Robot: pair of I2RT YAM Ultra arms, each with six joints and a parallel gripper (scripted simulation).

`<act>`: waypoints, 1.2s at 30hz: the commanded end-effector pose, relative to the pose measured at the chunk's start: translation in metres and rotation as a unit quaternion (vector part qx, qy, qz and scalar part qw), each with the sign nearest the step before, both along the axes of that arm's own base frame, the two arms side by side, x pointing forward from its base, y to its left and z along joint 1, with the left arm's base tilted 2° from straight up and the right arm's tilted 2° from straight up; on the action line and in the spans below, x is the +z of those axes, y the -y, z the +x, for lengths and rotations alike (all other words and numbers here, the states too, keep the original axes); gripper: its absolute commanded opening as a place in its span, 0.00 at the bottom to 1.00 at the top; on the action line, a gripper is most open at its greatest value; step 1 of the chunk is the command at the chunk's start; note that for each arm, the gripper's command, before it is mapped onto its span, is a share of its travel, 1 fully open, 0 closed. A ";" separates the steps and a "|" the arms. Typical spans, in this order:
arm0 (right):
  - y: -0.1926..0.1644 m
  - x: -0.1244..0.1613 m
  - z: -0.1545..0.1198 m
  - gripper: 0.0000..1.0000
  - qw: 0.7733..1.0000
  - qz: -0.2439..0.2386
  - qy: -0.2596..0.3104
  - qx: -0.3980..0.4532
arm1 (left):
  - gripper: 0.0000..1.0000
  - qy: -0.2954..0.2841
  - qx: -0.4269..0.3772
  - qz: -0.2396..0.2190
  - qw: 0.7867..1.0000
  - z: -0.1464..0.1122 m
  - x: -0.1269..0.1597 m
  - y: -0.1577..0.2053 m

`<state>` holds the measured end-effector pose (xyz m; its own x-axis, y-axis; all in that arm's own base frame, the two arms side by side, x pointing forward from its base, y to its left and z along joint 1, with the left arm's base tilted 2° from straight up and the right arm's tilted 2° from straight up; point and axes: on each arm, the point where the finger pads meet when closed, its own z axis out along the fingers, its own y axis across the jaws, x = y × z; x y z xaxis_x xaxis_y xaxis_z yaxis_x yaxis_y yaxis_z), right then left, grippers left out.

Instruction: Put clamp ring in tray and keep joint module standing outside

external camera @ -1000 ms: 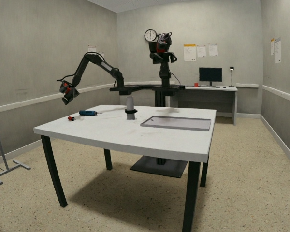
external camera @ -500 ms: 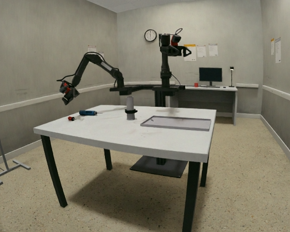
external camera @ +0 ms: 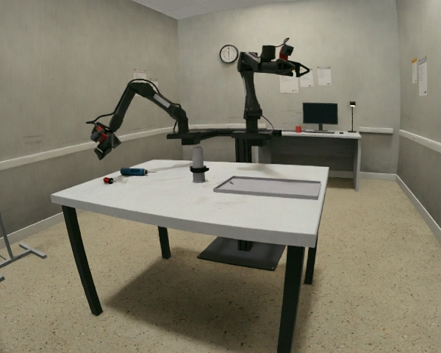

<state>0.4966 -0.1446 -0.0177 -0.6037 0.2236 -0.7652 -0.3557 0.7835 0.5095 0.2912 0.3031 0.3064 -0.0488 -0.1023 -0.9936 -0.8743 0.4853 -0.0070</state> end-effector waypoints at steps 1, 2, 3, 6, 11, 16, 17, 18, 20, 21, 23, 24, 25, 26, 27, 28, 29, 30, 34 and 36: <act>-0.002 0.012 0.004 1.00 1.000 0.001 0.016 0.008 | 1.00 0.006 -0.024 0.001 1.000 0.008 0.013 0.003; -0.002 0.012 0.004 1.00 1.000 0.001 0.016 0.008 | 1.00 0.012 -0.021 0.011 1.000 -0.002 0.026 0.002; -0.002 0.012 0.004 1.00 1.000 0.001 0.016 0.008 | 1.00 0.013 -0.017 0.013 1.000 -0.009 0.030 -0.001; -0.002 0.012 0.004 1.00 1.000 0.001 0.016 0.008 | 1.00 0.017 -0.005 0.020 1.000 -0.029 0.042 -0.012; -0.002 0.012 0.004 1.00 1.000 0.001 0.016 0.008 | 1.00 0.022 0.014 0.031 0.999 -0.062 0.063 -0.029; -0.002 0.012 0.004 1.00 1.000 0.001 0.016 0.008 | 1.00 0.021 0.022 0.026 0.999 -0.071 0.063 -0.040; -0.002 0.012 0.004 1.00 1.000 0.001 0.016 0.008 | 1.00 0.021 0.022 0.026 0.999 -0.071 0.063 -0.040; -0.002 0.012 0.004 1.00 1.000 0.001 0.016 0.008 | 1.00 0.021 0.022 0.026 0.999 -0.071 0.063 -0.040; -0.002 0.012 0.004 1.00 1.000 0.001 0.016 0.008 | 1.00 0.025 0.030 0.042 0.998 -0.089 0.079 -0.038; -0.002 0.012 0.004 1.00 1.000 0.001 0.016 0.008 | 1.00 0.025 0.034 0.045 0.998 -0.096 0.083 -0.039; -0.002 0.012 0.004 1.00 1.000 0.001 0.016 0.008 | 1.00 0.025 0.041 0.051 0.998 -0.110 0.091 -0.041; -0.002 0.012 0.004 1.00 1.000 0.001 0.016 0.008 | 1.00 0.025 0.045 0.054 0.997 -0.117 0.095 -0.041; -0.002 0.012 0.004 1.00 1.000 0.001 0.016 0.008 | 1.00 0.025 0.049 0.057 0.997 -0.124 0.099 -0.042; -0.002 0.012 0.004 1.00 1.000 0.001 0.016 0.008 | 1.00 0.025 0.053 0.060 0.996 -0.131 0.103 -0.043; -0.002 0.012 0.004 1.00 1.000 0.001 0.016 0.008 | 1.00 0.025 0.057 0.063 0.996 -0.138 0.107 -0.044; -0.002 0.012 0.004 1.00 1.000 0.001 0.016 0.008 | 1.00 0.025 0.061 0.066 0.996 -0.145 0.111 -0.045; -0.002 0.012 0.004 1.00 1.000 0.001 0.016 0.008 | 1.00 0.025 0.065 0.069 0.995 -0.152 0.115 -0.046; -0.002 0.012 0.004 1.00 1.000 0.001 0.016 0.008 | 1.00 0.026 0.069 0.071 0.995 -0.159 0.119 -0.046; -0.002 0.012 0.004 1.00 1.000 0.001 0.016 0.008 | 1.00 0.024 0.069 0.059 0.996 -0.156 0.110 -0.053; -0.002 0.012 0.004 1.00 1.000 0.001 0.016 0.008 | 1.00 0.023 0.063 0.057 0.996 -0.152 0.108 -0.053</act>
